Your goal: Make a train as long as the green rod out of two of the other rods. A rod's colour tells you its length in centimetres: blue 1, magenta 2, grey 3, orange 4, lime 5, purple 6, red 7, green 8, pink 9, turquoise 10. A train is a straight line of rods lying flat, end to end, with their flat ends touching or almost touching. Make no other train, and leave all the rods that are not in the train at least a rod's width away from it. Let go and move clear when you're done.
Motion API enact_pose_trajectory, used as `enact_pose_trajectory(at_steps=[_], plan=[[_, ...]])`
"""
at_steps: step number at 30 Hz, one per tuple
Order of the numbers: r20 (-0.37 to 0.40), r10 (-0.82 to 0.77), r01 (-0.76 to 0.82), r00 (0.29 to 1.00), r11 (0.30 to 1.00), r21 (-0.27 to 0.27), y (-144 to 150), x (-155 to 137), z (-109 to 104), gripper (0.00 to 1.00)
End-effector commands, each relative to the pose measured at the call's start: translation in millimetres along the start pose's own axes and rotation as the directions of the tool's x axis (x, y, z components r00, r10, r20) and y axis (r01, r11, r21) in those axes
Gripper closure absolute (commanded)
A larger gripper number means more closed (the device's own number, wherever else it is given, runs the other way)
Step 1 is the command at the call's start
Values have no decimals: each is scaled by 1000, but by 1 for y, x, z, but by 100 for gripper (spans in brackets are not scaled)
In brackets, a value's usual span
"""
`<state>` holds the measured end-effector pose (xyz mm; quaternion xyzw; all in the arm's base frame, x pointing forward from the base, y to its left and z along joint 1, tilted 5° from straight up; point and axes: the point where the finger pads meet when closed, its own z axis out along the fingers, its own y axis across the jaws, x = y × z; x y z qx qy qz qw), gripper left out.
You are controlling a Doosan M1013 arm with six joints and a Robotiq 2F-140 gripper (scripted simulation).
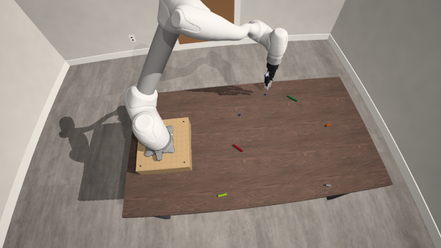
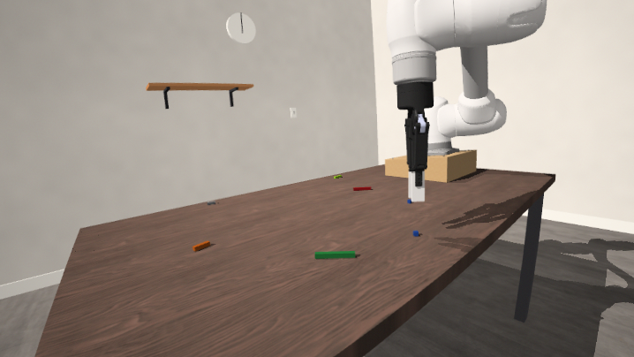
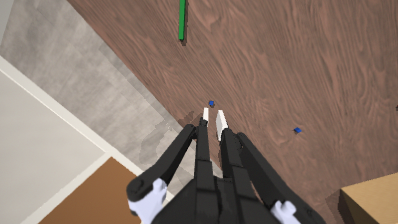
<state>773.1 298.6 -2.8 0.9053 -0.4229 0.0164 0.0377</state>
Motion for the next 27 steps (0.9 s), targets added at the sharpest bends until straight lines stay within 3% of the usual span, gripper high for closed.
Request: enact_pose_trajectory(at_steps=[1, 4, 5, 25, 27], plan=[[0, 0, 0, 1000, 1000, 0, 0, 0, -4, 77], [0, 0, 0, 1000, 1000, 0, 0, 0, -5, 77], [0, 0, 0, 1000, 1000, 0, 0, 0, -5, 0], [0, 0, 0, 1000, 1000, 0, 1, 0, -5, 0], [0, -1, 1, 1000, 1000, 0, 13, 11, -5, 0]])
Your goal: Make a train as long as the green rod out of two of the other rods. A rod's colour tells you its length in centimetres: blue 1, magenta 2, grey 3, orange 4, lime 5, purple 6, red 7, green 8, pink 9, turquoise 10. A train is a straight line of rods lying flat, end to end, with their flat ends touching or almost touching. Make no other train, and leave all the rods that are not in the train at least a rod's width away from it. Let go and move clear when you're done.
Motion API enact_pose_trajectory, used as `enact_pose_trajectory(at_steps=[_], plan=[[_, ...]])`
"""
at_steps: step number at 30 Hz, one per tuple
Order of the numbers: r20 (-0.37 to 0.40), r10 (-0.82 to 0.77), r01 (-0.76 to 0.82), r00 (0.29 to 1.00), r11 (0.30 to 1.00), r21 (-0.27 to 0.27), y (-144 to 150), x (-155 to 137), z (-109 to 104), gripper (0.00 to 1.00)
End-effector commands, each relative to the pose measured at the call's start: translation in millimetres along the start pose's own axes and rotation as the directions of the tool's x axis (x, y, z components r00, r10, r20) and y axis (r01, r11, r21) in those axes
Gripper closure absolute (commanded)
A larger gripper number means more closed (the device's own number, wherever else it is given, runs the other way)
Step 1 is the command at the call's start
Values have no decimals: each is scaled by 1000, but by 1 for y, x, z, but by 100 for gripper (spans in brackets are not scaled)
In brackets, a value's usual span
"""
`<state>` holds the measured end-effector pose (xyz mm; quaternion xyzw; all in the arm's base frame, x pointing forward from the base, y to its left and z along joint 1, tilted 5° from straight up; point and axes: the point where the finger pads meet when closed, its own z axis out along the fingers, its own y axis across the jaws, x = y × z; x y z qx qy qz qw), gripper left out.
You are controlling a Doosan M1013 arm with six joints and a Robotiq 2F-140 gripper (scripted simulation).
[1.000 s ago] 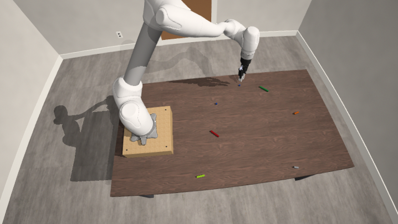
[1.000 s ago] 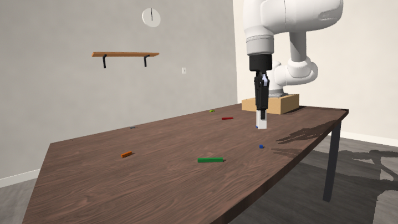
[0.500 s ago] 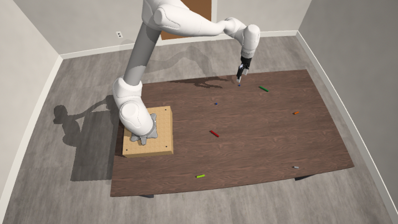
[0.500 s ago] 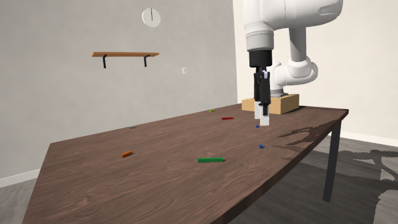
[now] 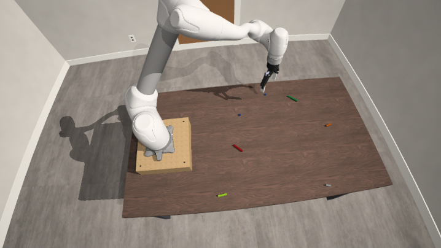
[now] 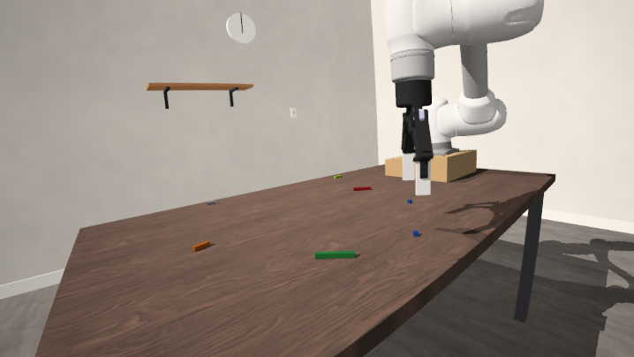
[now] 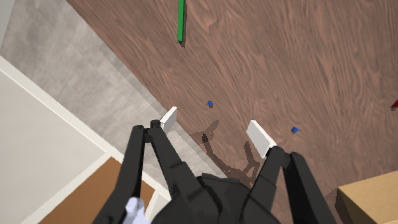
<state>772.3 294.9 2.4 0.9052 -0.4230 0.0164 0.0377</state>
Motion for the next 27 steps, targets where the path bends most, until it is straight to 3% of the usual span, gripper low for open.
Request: enact_pose_trajectory(at_steps=[1, 2, 4, 15, 17, 19, 20, 22, 27], plan=[[0, -1, 1, 1000, 1000, 0, 10, 8, 0, 0], [0, -1, 1, 1000, 1000, 0, 10, 8, 0, 0], [0, -3, 3, 1000, 1000, 0, 44, 32, -1, 0], [0, -9, 9, 1000, 1000, 1, 164, 92, -1, 0], [0, -11, 11, 1000, 1000, 1, 188, 101, 0, 0], [0, -11, 11, 1000, 1000, 1, 188, 101, 0, 0], [0, -12, 12, 1000, 1000, 1, 221, 110, 1, 0], [0, -13, 13, 1000, 1000, 1, 233, 113, 2, 0], [0, -17, 17, 1000, 1000, 1, 295, 123, 5, 0]])
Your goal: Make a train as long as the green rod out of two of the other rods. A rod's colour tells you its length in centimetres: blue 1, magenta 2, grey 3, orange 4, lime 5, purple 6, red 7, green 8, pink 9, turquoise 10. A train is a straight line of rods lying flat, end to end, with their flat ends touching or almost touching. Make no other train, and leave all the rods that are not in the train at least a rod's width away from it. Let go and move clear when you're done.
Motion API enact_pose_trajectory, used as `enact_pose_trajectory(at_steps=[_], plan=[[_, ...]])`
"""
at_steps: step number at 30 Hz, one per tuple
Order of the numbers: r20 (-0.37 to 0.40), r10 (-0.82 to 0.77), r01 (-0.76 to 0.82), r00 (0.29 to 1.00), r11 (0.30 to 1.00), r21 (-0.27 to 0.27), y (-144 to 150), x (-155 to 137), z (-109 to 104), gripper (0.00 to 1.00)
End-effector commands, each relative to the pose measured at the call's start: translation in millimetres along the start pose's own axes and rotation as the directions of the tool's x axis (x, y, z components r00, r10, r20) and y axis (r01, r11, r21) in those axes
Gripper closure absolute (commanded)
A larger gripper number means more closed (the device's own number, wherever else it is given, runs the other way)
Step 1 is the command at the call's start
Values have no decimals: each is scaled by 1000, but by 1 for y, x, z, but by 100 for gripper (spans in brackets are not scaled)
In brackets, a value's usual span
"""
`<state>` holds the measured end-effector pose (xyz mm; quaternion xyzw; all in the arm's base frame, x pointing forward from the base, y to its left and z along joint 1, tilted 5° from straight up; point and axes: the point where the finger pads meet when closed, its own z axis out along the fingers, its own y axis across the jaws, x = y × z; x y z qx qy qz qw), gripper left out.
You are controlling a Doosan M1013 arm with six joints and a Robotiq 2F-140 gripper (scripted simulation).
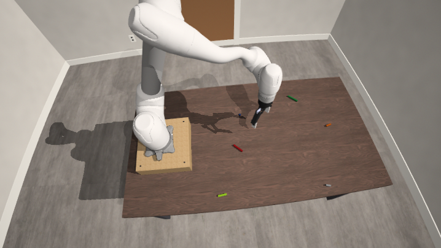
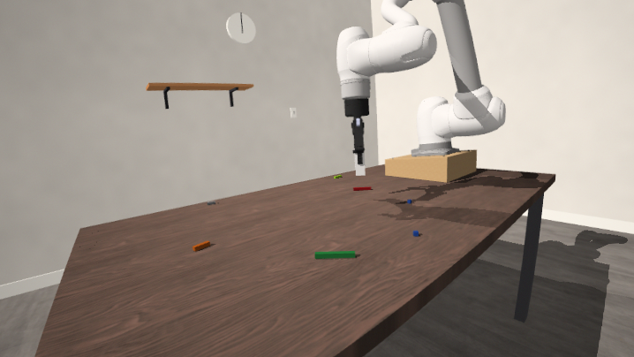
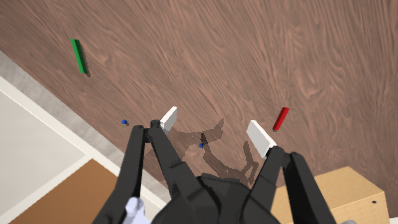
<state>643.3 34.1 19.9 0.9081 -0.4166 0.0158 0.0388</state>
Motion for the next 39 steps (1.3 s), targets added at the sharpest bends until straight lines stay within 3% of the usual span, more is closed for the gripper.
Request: enact_pose_trajectory(at_steps=[1, 7, 9, 10, 15, 18, 19, 39], plan=[[0, -3, 3, 1000, 1000, 3, 41, 5, 2, 0], [0, -8, 8, 1000, 1000, 2, 116, 4, 8, 0], [0, -8, 8, 1000, 1000, 2, 116, 4, 8, 0], [0, -10, 10, 1000, 1000, 2, 149, 0, 11, 0], [0, -14, 14, 1000, 1000, 2, 198, -11, 17, 0], [0, -14, 14, 1000, 1000, 2, 208, -14, 18, 0], [0, -14, 14, 1000, 1000, 2, 208, -14, 18, 77], [0, -14, 14, 1000, 1000, 2, 208, -14, 18, 77]])
